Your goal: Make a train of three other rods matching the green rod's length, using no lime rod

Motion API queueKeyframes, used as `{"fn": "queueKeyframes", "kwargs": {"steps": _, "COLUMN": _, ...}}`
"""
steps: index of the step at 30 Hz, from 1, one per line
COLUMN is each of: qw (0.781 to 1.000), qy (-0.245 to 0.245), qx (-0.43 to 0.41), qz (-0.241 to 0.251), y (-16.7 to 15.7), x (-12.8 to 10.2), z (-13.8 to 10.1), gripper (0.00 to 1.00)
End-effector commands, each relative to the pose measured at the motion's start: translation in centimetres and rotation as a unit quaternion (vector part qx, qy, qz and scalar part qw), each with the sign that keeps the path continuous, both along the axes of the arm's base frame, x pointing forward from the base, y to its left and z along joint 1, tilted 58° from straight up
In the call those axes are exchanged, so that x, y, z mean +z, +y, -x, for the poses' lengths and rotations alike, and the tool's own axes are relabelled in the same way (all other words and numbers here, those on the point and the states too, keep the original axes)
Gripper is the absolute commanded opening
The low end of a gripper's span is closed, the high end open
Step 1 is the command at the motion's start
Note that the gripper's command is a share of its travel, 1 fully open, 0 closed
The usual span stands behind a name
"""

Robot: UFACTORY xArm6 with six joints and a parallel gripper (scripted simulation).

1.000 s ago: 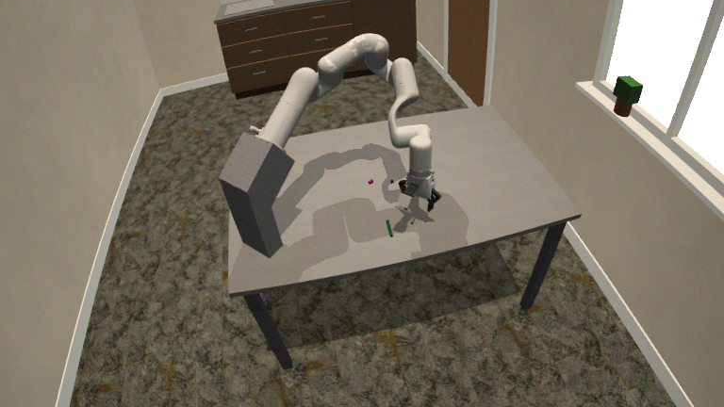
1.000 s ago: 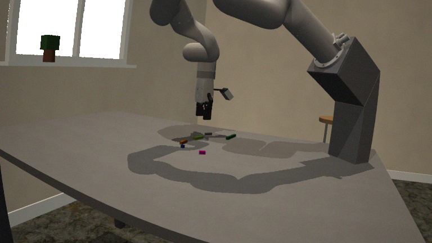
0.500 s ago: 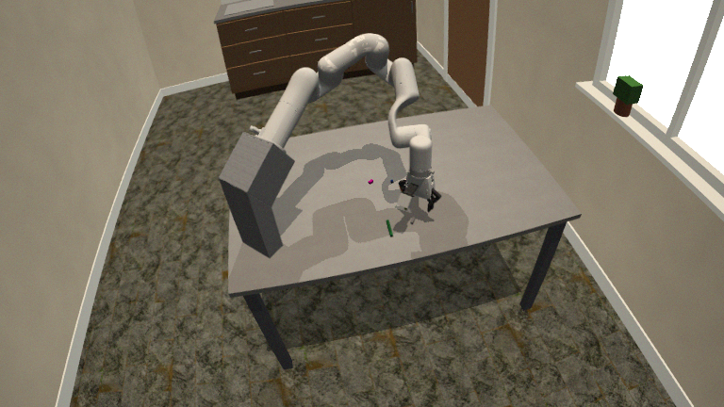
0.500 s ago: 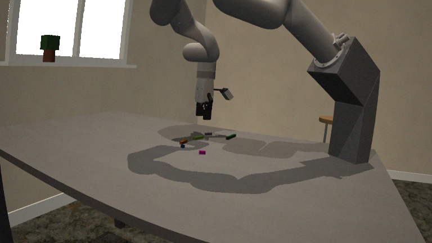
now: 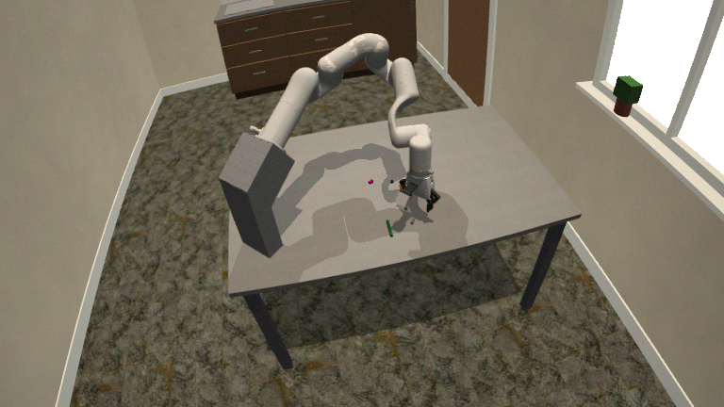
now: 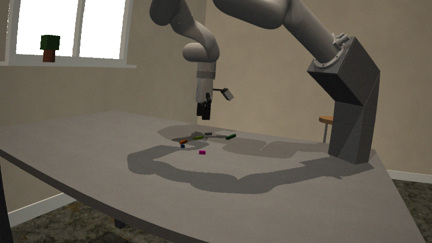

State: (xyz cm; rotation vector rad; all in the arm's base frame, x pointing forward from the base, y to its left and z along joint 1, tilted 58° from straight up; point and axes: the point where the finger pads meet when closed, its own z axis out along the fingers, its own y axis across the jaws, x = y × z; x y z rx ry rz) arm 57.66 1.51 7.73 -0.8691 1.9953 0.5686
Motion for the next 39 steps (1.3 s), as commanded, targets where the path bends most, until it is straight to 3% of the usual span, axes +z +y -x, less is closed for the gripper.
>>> {"fn": "queueKeyframes", "kwargs": {"steps": 1, "qw": 0.998, "qy": 0.043, "qx": -0.034, "qz": -0.034, "y": 0.0, "x": 0.2, "z": 0.0, "gripper": 1.0}}
{"fn": "queueKeyframes", "kwargs": {"steps": 5, "qw": 0.991, "qy": 0.09, "qx": -0.071, "qz": -0.071, "y": 0.1, "x": 0.3, "z": 0.1, "gripper": 1.0}}
{"fn": "queueKeyframes", "kwargs": {"steps": 7, "qw": 0.991, "qy": 0.09, "qx": -0.071, "qz": -0.071, "y": 0.1, "x": 0.3, "z": 0.1, "gripper": 1.0}}
{"fn": "queueKeyframes", "kwargs": {"steps": 22, "qw": 0.927, "qy": 0.25, "qx": -0.198, "qz": -0.199, "y": 0.6, "x": 0.6, "z": 0.3, "gripper": 1.0}}
{"fn": "queueKeyframes", "kwargs": {"steps": 24, "qw": 0.927, "qy": 0.25, "qx": -0.198, "qz": -0.199, "y": 0.6, "x": 0.6, "z": 0.3, "gripper": 1.0}}
{"fn": "queueKeyframes", "kwargs": {"steps": 26, "qw": 0.904, "qy": 0.284, "qx": -0.225, "qz": -0.227, "y": 0.7, "x": 0.7, "z": 0.3, "gripper": 1.0}}
{"fn": "queueKeyframes", "kwargs": {"steps": 31, "qw": 0.873, "qy": 0.325, "qx": -0.257, "qz": -0.259, "y": 0.9, "x": 0.8, "z": 0.4, "gripper": 1.0}}
{"fn": "queueKeyframes", "kwargs": {"steps": 39, "qw": 0.804, "qy": 0.395, "qx": -0.312, "qz": -0.315, "y": 1.1, "x": 1.0, "z": 0.5, "gripper": 1.0}}
